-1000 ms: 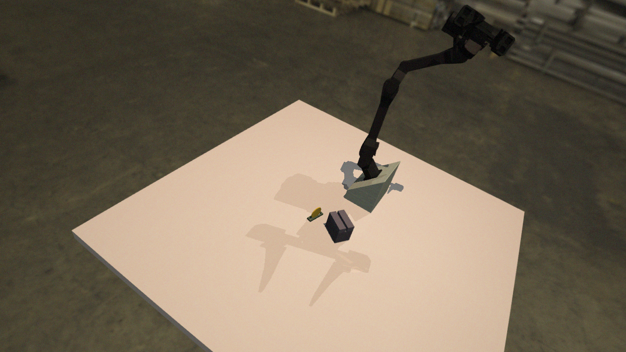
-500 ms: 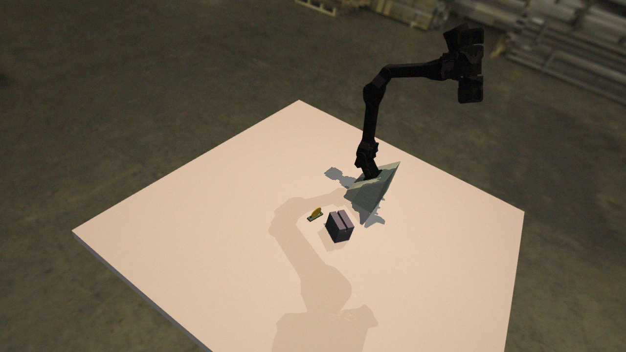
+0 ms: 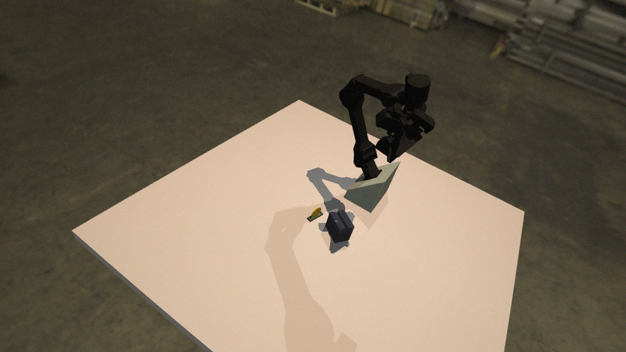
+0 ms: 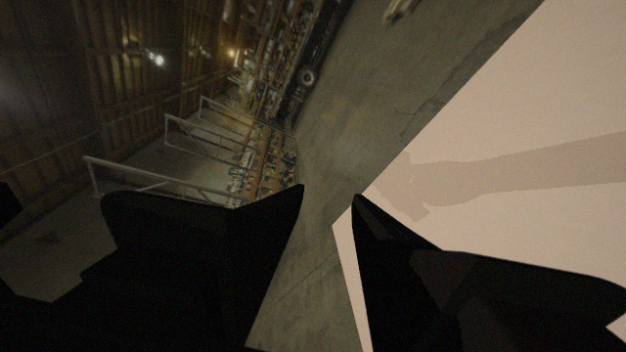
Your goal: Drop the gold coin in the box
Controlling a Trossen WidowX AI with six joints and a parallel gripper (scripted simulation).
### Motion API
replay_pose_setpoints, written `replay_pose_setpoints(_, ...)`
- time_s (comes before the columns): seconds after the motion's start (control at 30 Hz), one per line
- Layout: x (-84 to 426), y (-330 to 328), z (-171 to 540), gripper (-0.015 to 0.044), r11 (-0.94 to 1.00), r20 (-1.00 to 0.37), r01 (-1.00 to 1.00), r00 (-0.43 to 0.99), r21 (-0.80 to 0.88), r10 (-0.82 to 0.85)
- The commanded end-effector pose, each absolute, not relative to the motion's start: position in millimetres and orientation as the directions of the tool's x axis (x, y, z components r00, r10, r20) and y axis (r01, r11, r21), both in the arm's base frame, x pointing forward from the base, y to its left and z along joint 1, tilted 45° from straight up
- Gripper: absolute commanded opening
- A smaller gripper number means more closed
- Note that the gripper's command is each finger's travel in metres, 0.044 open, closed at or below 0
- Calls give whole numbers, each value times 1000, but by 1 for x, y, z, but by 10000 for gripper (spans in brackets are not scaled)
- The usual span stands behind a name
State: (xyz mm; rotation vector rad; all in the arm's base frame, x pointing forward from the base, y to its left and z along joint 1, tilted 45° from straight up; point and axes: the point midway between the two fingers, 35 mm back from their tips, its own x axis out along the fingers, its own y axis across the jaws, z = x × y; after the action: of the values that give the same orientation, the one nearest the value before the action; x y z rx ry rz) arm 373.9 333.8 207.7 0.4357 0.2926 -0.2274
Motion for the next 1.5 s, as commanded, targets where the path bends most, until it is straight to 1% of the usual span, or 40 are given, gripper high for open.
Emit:
replay_pose_setpoints(0.0, 389, 268, 182, 161, 915, -420, 370, 865, 162, -275)
replay_pose_setpoints(0.17, 392, 181, 152, 161, 887, -530, 450, 729, -106, -433)
replay_pose_setpoints(0.33, 374, 99, 126, 161, 816, -622, 462, 538, -347, -569)
replay_pose_setpoints(0.53, 325, 12, 105, 161, 723, -694, 390, 244, -570, -678)
replay_pose_setpoints(0.63, 291, -24, 100, 161, 691, -709, 325, 78, -646, -700)
replay_pose_setpoints(0.7, 276, -38, 98, 161, 681, -712, 295, 7, -670, -703)
replay_pose_setpoints(0.97, 267, -42, 100, 161, 680, -712, 290, -3, -673, -703)
replay_pose_setpoints(1.1, 267, -65, 78, 161, 680, -711, 291, -2, -674, -704)
replay_pose_setpoints(1.47, 265, -79, 67, 161, 679, -710, 291, -2, -674, -704)
